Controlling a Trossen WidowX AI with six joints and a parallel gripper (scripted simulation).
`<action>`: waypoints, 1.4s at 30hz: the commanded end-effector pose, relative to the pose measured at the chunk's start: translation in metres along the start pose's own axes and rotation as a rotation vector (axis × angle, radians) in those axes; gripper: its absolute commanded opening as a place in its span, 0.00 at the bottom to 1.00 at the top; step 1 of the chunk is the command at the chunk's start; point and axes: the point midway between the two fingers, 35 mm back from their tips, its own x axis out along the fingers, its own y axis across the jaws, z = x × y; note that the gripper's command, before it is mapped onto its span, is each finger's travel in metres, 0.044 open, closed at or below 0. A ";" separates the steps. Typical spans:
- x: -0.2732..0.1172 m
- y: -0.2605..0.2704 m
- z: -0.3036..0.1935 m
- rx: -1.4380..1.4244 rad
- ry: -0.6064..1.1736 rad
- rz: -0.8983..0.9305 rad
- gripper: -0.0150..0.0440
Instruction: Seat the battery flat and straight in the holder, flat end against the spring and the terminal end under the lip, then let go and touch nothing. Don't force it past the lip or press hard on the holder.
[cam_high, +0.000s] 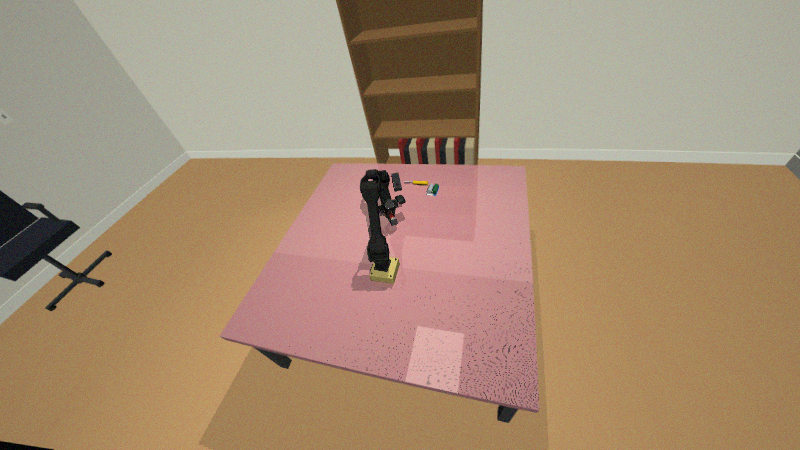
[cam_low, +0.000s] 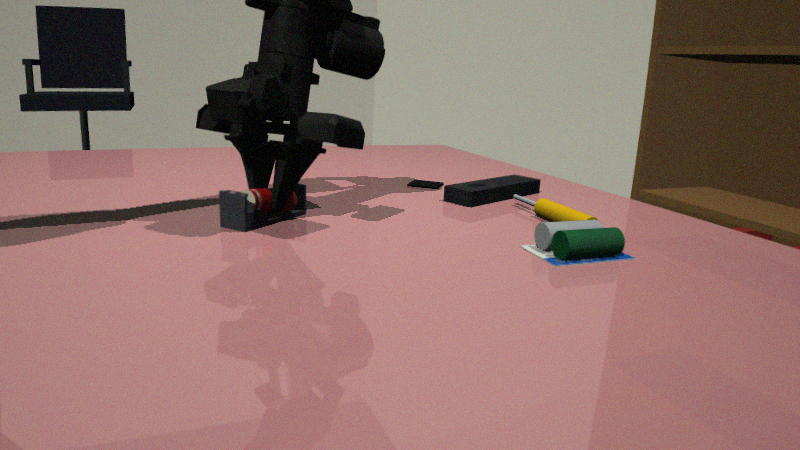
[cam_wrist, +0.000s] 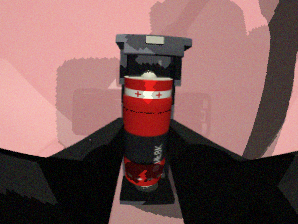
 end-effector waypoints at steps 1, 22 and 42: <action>0.000 -0.001 -0.003 -0.004 0.034 -0.003 0.40; 0.003 -0.001 0.002 -0.008 0.106 0.001 0.40; 0.006 -0.002 0.014 -0.010 0.123 0.005 0.40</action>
